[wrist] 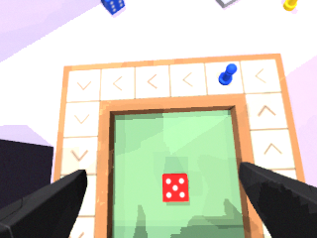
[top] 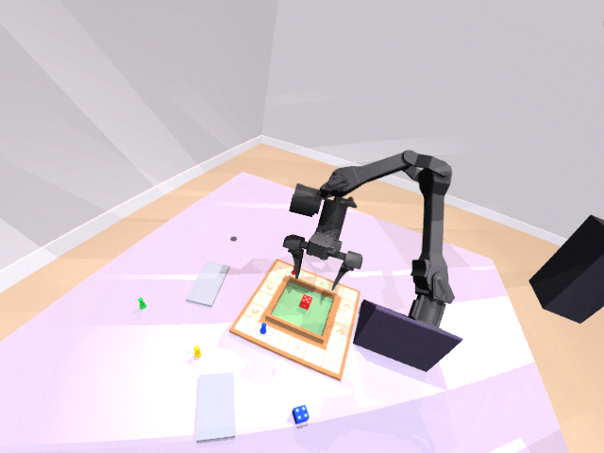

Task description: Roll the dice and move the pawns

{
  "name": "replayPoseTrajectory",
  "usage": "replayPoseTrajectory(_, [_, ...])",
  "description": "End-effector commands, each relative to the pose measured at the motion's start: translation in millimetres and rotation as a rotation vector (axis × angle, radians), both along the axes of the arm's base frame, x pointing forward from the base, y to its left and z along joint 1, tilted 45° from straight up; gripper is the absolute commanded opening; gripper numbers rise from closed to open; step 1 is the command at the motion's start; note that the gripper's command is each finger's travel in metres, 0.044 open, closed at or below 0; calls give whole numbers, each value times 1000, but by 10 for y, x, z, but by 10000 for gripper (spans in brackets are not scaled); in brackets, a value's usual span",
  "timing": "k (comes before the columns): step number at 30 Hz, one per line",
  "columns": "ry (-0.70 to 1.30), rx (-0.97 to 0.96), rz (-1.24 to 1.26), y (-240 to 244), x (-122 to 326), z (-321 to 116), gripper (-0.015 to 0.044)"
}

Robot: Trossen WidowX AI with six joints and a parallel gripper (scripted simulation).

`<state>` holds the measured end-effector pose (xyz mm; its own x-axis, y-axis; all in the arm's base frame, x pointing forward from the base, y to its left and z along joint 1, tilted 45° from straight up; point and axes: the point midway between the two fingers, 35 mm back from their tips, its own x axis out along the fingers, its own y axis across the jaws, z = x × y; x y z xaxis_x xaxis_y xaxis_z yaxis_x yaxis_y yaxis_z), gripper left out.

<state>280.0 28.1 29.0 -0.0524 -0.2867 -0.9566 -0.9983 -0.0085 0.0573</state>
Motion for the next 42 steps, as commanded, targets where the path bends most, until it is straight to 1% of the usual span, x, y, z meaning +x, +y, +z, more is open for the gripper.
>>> replayPoseTrajectory(1, [-77, -471, 55, -25, 42, -184, 440])
replayPoseTrajectory(8, [-85, -487, 60, -22, 47, -186, 440])
replayPoseTrajectory(9, [-51, -395, 46, -11, 19, -177, 440])
replayPoseTrajectory(10, [-51, -395, 46, -11, 19, -177, 440])
replayPoseTrajectory(13, [-75, -396, 9, 71, 28, -249, 361])
replayPoseTrajectory(16, [-148, -398, -102, 316, 31, -469, 282])
replayPoseTrajectory(17, [-178, -399, -149, 424, 22, -572, 275])
replayPoseTrajectory(20, [-253, -401, -280, 734, -43, -893, 275])
replayPoseTrajectory(28, [-353, -412, -458, 1122, -241, -1388, 275])
replayPoseTrajectory(40, [-527, -438, -719, 1510, -796, -2178, 275])
replayPoseTrajectory(42, [-536, -439, -731, 1498, -825, -2196, 275])
